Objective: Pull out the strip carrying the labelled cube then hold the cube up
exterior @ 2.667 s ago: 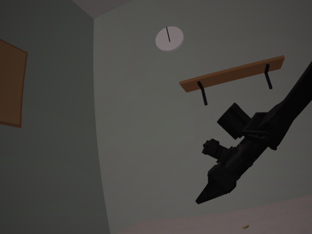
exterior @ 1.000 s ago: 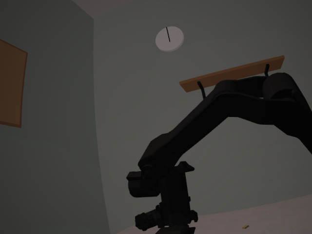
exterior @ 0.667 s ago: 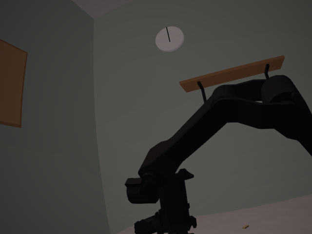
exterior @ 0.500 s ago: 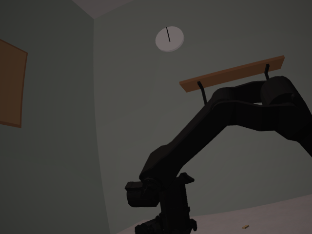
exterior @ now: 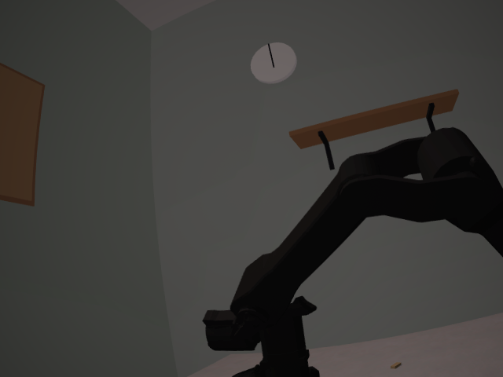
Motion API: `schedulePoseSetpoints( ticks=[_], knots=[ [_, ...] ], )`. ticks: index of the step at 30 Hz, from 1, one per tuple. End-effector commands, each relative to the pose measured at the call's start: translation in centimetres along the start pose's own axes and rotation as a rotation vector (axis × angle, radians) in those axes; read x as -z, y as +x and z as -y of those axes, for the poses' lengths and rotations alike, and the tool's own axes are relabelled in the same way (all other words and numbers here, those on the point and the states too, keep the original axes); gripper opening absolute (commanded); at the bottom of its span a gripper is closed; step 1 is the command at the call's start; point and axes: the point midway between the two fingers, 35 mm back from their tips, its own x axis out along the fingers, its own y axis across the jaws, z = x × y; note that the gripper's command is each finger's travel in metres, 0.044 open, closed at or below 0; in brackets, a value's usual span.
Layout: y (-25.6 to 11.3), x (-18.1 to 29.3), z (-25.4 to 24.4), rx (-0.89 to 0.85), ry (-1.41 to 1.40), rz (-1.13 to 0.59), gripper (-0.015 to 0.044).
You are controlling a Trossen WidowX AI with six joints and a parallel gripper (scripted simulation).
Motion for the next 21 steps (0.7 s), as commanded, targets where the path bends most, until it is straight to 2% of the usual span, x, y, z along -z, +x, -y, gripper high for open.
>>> schedulePoseSetpoints(
  ticks=[1,21],
  knots=[
    [0.8,0.3,0.0,-0.003,0.010,-0.006,0.0000],
    [1.9,0.5,0.0,-0.004,0.010,-0.006,0.0000]
  ],
)
